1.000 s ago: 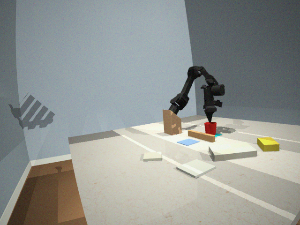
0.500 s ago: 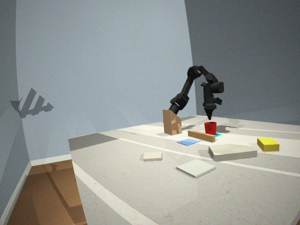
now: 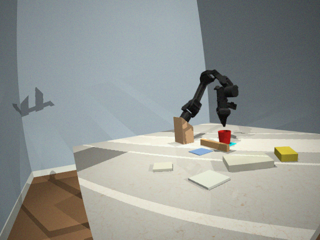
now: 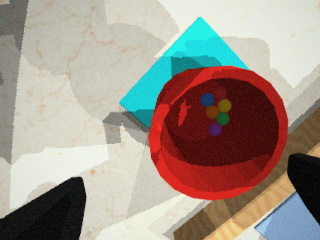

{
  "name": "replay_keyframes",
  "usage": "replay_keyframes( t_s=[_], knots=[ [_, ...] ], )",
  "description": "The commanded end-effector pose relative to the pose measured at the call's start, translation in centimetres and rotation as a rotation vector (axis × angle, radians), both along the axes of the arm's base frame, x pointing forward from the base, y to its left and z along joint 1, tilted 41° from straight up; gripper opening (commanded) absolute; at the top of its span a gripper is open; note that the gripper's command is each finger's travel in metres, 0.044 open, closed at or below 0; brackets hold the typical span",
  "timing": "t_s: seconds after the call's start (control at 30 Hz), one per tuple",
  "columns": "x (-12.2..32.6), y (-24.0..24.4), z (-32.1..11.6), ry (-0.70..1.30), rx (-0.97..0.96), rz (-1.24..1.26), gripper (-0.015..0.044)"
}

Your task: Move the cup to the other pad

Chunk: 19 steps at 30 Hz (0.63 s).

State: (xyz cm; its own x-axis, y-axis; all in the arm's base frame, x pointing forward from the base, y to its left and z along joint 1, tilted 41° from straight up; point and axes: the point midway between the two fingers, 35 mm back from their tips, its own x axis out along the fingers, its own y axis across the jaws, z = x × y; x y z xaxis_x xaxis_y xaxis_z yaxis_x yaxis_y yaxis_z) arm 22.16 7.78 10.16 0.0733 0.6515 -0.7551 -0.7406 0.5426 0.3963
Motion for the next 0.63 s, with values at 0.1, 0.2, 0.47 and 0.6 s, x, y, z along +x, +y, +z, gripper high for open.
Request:
replay_keyframes(
  t_s=[0.1, 0.2, 0.47, 0.6],
  knots=[
    [0.0, -1.8, 2.0, -0.004, -0.003, 0.003, 0.0440],
    [-0.1, -2.6, 2.7, -0.005, -0.002, 0.003, 0.0440],
    [-0.1, -3.5, 3.9, -0.005, 0.001, 0.004, 0.0440],
    [-0.1, -3.2, 3.5, -0.006, 0.002, -0.001, 0.0440]
  ],
)
